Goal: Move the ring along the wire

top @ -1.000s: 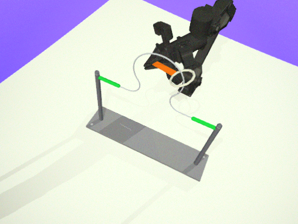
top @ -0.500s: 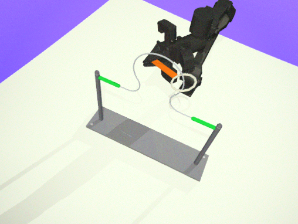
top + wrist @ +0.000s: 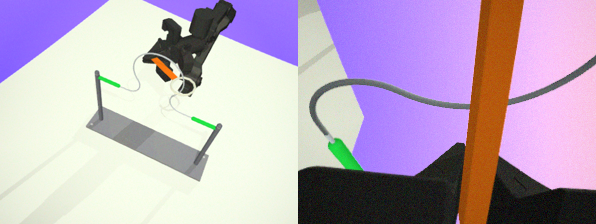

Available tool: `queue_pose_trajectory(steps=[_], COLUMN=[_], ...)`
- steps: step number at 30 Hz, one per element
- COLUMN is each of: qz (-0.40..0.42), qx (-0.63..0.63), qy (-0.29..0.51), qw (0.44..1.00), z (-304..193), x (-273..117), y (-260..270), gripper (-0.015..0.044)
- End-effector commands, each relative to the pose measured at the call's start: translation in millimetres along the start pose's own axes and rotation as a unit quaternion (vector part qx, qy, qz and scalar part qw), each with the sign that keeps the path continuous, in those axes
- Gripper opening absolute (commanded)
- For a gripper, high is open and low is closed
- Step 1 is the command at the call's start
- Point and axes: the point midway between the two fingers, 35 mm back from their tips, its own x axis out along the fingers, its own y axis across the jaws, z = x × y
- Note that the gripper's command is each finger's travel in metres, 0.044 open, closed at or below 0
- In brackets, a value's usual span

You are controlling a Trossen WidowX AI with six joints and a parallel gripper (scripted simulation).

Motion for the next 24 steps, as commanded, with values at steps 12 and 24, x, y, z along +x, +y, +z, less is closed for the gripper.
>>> queue_pose_trajectory(steps=[12,24], qz=[-0.058,-0.101], qx=[-0.083,-0.15], qy=[-0.011,-0.017], qw=[0.995,0.983], z=[0,1], x=[-2,-2], y=[-11,-18], gripper=[-0.015,-0.015])
